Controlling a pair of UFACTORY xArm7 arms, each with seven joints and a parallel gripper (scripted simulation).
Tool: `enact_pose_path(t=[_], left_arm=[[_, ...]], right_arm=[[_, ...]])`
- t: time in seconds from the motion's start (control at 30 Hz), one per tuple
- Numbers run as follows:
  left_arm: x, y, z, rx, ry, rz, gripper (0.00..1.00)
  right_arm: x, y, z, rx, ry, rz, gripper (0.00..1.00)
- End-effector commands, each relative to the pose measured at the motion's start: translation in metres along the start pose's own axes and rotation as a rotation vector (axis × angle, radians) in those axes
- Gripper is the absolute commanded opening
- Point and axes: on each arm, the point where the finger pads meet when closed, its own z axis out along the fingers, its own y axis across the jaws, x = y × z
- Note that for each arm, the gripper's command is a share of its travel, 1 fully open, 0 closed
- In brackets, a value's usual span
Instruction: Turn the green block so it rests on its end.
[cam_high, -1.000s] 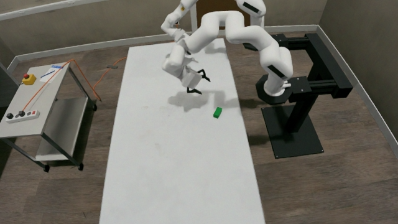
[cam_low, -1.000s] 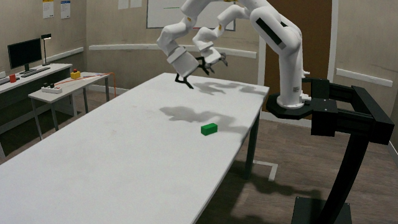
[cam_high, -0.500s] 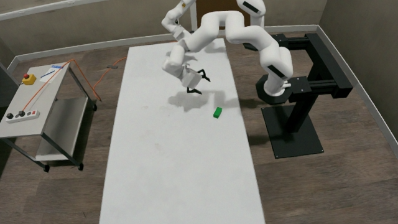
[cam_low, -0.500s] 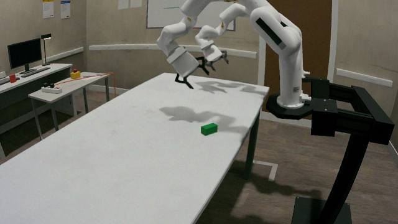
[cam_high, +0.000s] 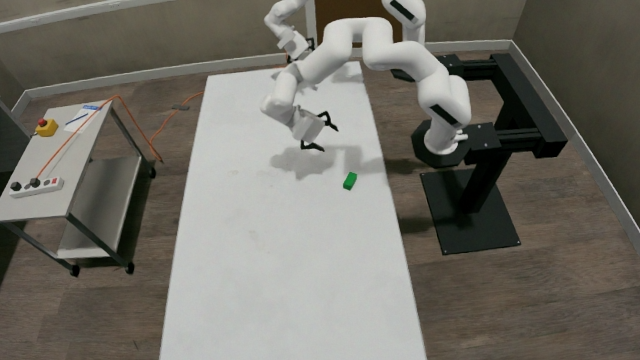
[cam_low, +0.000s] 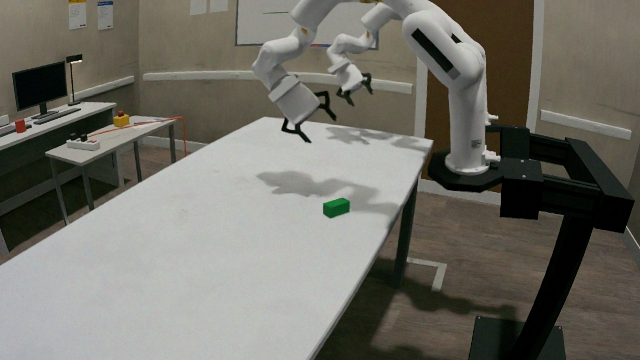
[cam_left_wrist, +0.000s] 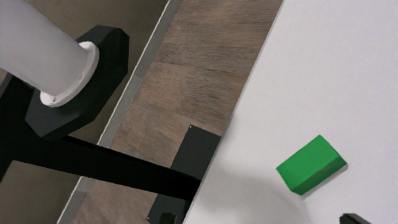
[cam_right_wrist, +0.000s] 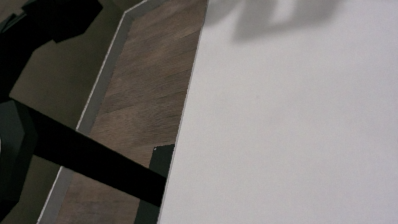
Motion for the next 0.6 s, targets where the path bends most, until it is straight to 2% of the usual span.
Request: enact_pose_path(t=[0.0,0.23,0.3,0.57], left_arm=[[0.0,0.0,-0.002,-0.004,-0.003,0.0,1.0],[0.0,0.0,-0.002,-0.004,-0.003,0.0,1.0],[0.0,0.0,-0.002,-0.004,-0.003,0.0,1.0],[0.0,0.0,-0.002,-0.004,-0.003,0.0,1.0]], right_arm=[[-0.033,-0.02,-0.031,-0.083,0.01,0.181,1.0],[-0.046,-0.03,-0.04,-0.11,0.017,0.252,1.0],[-0.06,-0.04,-0.05,-0.139,0.026,0.327,1.0],[-0.086,-0.061,-0.067,-0.192,0.046,0.474,1.0]])
